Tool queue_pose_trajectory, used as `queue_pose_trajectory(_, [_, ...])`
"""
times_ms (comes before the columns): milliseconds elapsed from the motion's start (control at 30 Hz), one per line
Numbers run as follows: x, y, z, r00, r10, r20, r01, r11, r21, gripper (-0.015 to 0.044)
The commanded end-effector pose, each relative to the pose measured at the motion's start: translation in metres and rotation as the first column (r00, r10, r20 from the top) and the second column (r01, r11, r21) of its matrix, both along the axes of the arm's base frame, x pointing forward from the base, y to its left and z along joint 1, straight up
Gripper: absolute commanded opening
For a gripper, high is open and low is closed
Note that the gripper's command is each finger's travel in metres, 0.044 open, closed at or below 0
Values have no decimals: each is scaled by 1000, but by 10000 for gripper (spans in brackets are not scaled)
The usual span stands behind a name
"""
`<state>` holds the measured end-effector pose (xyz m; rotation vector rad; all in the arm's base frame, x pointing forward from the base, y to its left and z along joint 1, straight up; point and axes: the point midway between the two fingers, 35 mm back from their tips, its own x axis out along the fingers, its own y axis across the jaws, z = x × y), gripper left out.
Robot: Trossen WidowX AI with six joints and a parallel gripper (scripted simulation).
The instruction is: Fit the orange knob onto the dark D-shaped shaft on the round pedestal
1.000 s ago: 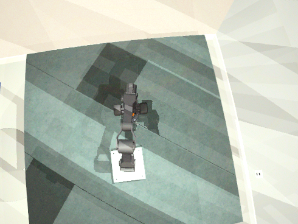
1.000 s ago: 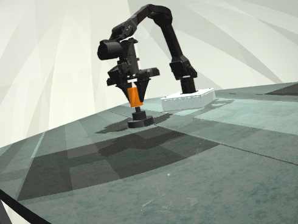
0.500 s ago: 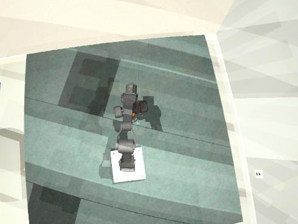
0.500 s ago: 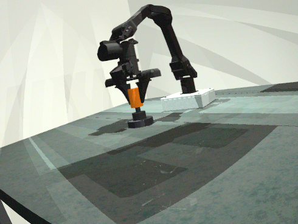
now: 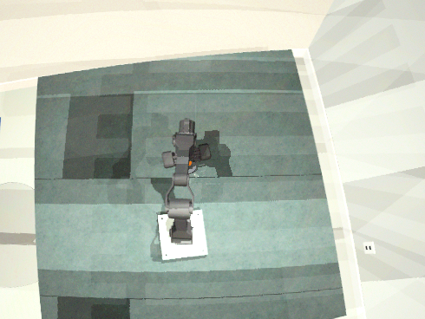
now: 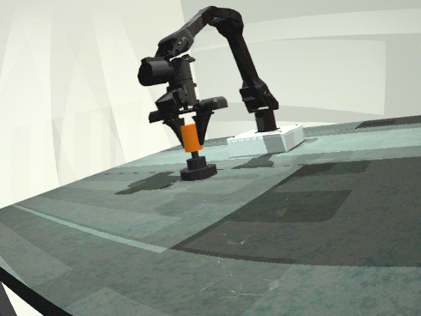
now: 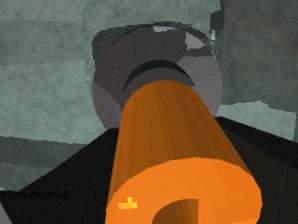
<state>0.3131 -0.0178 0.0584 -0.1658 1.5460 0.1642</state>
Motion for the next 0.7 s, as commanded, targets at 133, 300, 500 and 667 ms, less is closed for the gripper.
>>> queue_pose_trajectory(133, [0, 0, 4, 999, 32, 0, -32, 999, -1, 0])
queue_pose_trajectory(300, [0, 0, 2, 979, 204, -1, -204, 979, -4, 0])
queue_pose_trajectory(500, [0, -1, 0, 977, 214, -1, -214, 977, -5, 0])
queue_pose_trajectory(667, [1, 0, 2, 977, 214, -1, -214, 977, -5, 0])
